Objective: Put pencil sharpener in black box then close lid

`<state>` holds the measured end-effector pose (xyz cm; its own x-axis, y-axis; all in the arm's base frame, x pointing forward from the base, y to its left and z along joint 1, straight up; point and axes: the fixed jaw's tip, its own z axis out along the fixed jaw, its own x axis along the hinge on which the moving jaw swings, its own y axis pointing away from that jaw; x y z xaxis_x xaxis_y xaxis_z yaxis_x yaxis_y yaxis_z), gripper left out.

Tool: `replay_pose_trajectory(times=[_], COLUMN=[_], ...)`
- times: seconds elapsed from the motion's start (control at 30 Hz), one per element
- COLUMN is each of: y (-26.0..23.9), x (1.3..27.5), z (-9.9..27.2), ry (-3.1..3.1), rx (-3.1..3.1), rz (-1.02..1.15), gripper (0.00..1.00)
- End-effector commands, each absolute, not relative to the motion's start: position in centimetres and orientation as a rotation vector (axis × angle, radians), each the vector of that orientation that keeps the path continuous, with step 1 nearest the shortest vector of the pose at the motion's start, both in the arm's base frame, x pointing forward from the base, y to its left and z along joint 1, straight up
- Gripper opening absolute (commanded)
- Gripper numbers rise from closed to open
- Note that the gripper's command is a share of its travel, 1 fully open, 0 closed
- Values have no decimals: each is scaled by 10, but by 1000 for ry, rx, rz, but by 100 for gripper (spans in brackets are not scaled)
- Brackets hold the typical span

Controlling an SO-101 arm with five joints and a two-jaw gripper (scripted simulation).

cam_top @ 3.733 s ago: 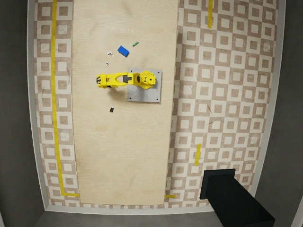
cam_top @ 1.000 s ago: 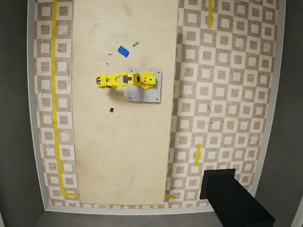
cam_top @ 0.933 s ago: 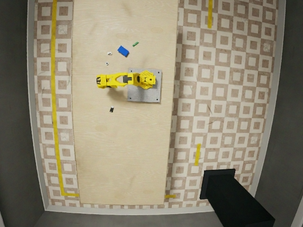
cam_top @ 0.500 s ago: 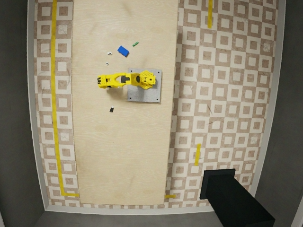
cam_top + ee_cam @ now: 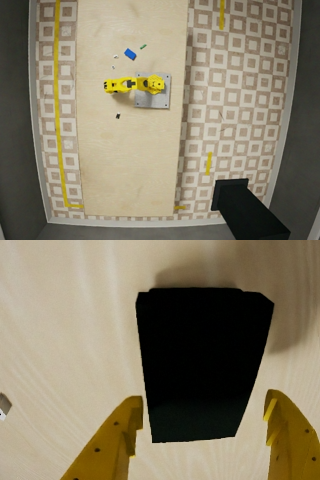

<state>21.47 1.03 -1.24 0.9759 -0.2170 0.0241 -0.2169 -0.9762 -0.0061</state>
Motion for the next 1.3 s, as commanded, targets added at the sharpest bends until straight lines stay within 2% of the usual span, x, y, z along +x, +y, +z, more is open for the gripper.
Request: replay_pose_trajectory(times=[0.0, 1.27], y=[12, 11], x=[210, 204], z=[-19, -26], ry=[331, 331], rx=[-3124, -3124], rz=[2, 2], gripper=[28, 28])
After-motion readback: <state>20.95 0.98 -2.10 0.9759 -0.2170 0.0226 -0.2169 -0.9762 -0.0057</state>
